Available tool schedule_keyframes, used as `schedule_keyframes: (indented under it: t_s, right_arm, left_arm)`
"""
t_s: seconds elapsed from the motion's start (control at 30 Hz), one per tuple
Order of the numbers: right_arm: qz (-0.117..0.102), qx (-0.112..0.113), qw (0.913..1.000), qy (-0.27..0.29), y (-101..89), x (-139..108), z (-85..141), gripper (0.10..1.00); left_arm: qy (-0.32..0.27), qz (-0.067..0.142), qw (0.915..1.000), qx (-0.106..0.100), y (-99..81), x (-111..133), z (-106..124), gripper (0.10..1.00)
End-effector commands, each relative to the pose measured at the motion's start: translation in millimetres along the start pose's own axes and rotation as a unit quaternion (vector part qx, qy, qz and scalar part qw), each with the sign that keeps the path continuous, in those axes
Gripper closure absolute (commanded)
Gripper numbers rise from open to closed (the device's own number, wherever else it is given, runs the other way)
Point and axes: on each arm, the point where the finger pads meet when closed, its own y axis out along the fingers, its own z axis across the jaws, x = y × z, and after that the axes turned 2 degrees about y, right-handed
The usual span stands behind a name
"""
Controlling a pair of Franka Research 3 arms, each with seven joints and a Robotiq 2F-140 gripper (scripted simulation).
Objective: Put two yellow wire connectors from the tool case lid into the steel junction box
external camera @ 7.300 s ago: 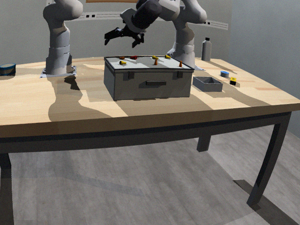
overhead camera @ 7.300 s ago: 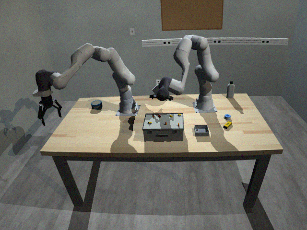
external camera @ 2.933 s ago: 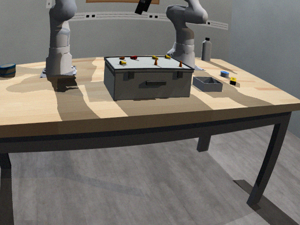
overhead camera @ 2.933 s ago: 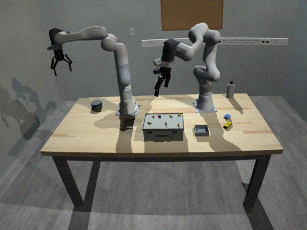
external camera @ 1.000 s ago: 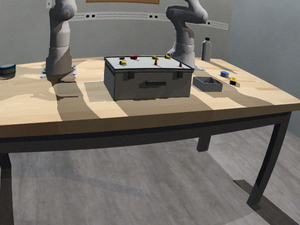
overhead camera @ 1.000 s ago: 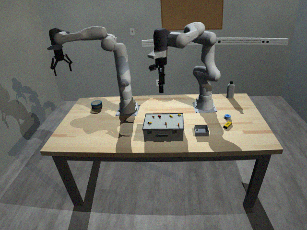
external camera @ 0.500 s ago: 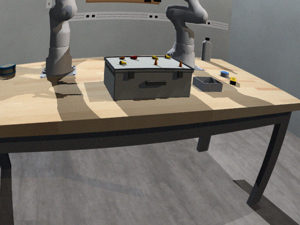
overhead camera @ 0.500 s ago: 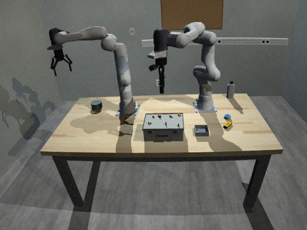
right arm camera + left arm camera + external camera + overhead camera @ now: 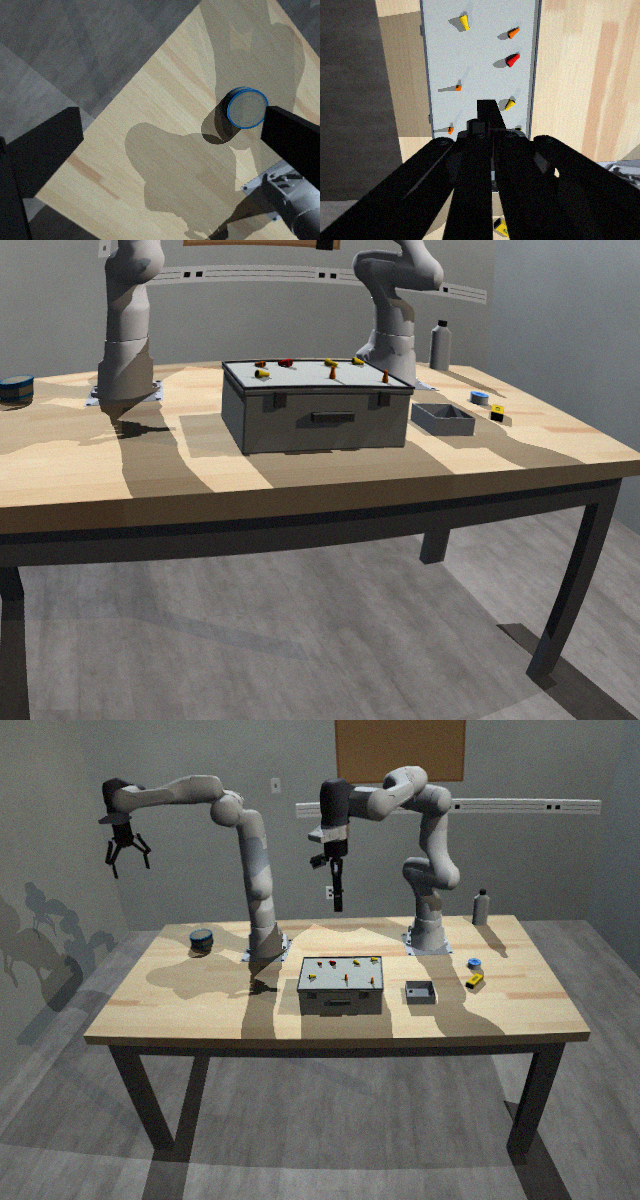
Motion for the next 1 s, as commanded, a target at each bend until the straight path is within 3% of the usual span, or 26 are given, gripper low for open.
schedule_keyframes:
  t_s: [0.0, 0.43, 0.47, 0.5, 0.53, 0.6, 0.63, 0.73, 0.87, 0.9, 0.97]
  right_arm:
    - [0.0, 0.0, 1.0, 0.0, -0.1, 0, 0, 0.098]
    - [0.0, 0.0, 1.0, 0.0, -0.1, 0, 0, 0.098]
    - [0.0, 0.0, 1.0, 0.0, -0.1, 0, 0, 0.098]
    - [0.0, 0.0, 1.0, 0.0, -0.1, 0, 0, 0.098]
    - [0.0, 0.0, 1.0, 0.0, -0.1, 0, 0, 0.098]
    - [0.0, 0.0, 1.0, 0.0, -0.1, 0, 0, 0.098]
    - [0.0, 0.0, 1.0, 0.0, -0.1, 0, 0, 0.098]
    - [0.0, 0.0, 1.0, 0.0, -0.1, 0, 0, 0.098]
    - [0.0, 0.0, 1.0, 0.0, -0.1, 0, 0, 0.098]
    - [0.0, 0.0, 1.0, 0.0, -0.1, 0, 0, 0.098]
    - [0.0, 0.0, 1.0, 0.0, -0.1, 0, 0, 0.098]
  left_arm:
    - [-0.003, -0.002, 1.0, 0.0, 0.7, 0, 0, 0.999]
    - [-0.003, -0.002, 1.0, 0.0, 0.7, 0, 0, 0.999]
    - [-0.005, -0.002, 1.0, 0.0, 2.7, -1, -1, 0.843]
    - [-0.016, -0.003, 0.9999, 0.0, 13.8, -9, -4, 0.843]
    - [-0.039, -0.003, 0.9992, 0.0, 37.2, -24, -11, 0.843]
    - [-0.039, -0.003, 0.9992, 0.0, 37.2, -24, -11, 0.843]
    - [-0.071, -0.004, 0.9975, 0.0, 71.1, -44, -19, 0.843]
    - [-0.163, -0.004, 0.9866, 0.002, 117.7, -61, -20, 0.843]
    - [-0.176, -0.005, 0.9843, 0.002, 178.4, -90, -27, 0.843]
    - [-0.176, -0.005, 0.9843, 0.002, 187.9, -98, -31, 0.843]
    - [-0.176, -0.005, 0.9843, 0.002, 187.9, -98, -31, 0.843]
